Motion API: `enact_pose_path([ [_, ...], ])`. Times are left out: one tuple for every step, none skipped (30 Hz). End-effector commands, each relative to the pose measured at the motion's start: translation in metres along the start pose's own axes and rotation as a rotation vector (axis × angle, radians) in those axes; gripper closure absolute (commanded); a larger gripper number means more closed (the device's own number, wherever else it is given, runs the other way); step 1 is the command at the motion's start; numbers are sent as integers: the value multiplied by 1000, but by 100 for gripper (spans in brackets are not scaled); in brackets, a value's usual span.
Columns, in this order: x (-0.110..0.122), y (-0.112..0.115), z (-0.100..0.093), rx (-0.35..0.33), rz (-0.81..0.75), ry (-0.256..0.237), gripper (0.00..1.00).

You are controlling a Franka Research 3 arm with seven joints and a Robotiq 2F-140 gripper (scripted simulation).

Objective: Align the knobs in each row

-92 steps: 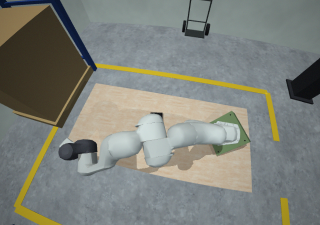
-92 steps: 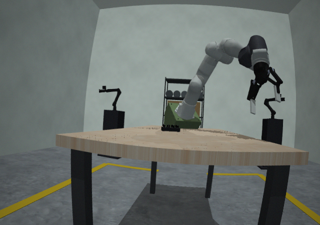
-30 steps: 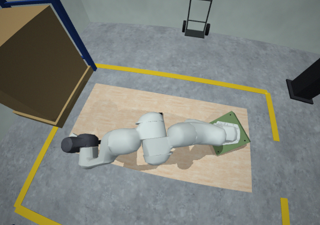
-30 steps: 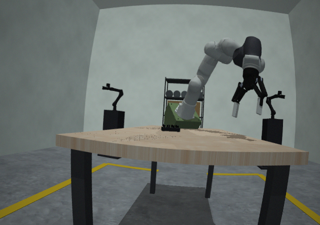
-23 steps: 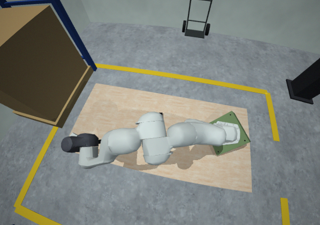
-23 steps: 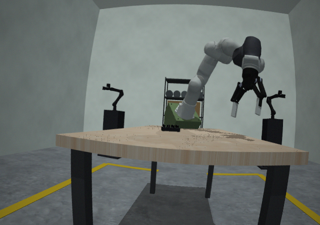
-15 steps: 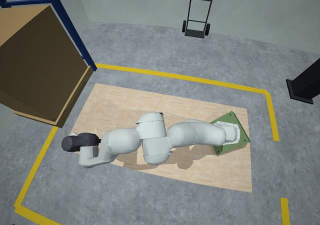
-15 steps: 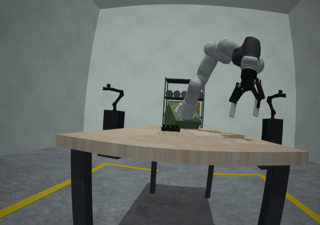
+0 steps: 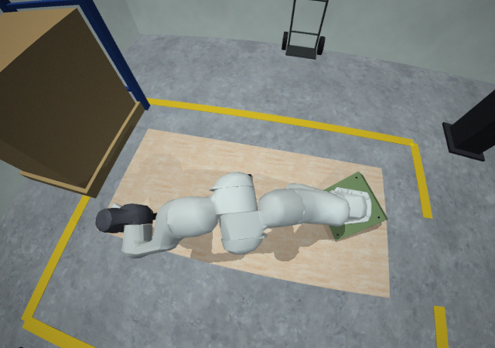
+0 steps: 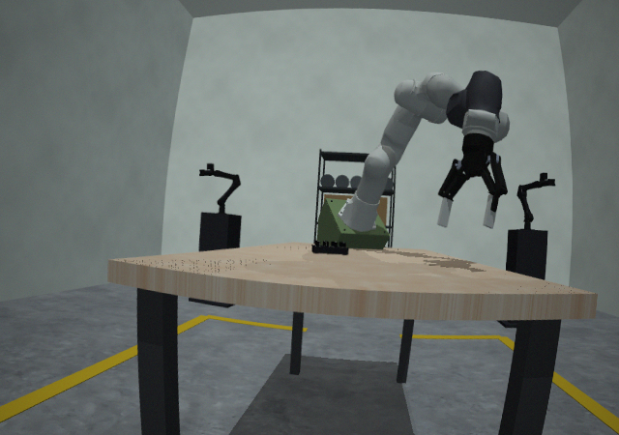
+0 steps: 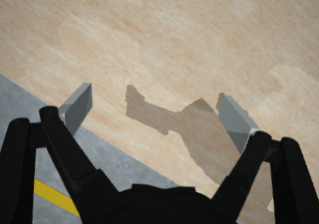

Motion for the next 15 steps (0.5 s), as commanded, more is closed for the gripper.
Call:
enact_pose_path([
  [13,-3,5,-22,-30,41,0],
  [18,-4,6,-29,-38,56,0],
  [18,-4,6,-29,-38,56,0],
  [18,-4,6,-29,-38,56,0],
  [18,-4,6,-29,-38,56,0],
  [18,-4,6,-29,-38,56,0],
  [18,-4,6,-29,-38,56,0],
  [18,-4,6,-29,-38,56,0],
  [18,-4,6,-29,-38,56,0],
  [18,-4,6,-29,-38,56,0],
  [18,-4,6,-29,-38,56,0],
  [18,-4,6,-29,-38,56,0],
  [18,-4,6,-29,-38,56,0],
  [18,-4,6,-29,-38,56,0],
  [18,-4,6,-29,-38,56,0],
])
Point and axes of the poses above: the point where the finger pads meet when closed, its own z axis out along the fingers, its own x axis across the jaws, y = z × x, the point moved 10 cm from there along -z, back along the fingers, and after that the axes turned 13 degrees about -z, right-handed, at the moved point
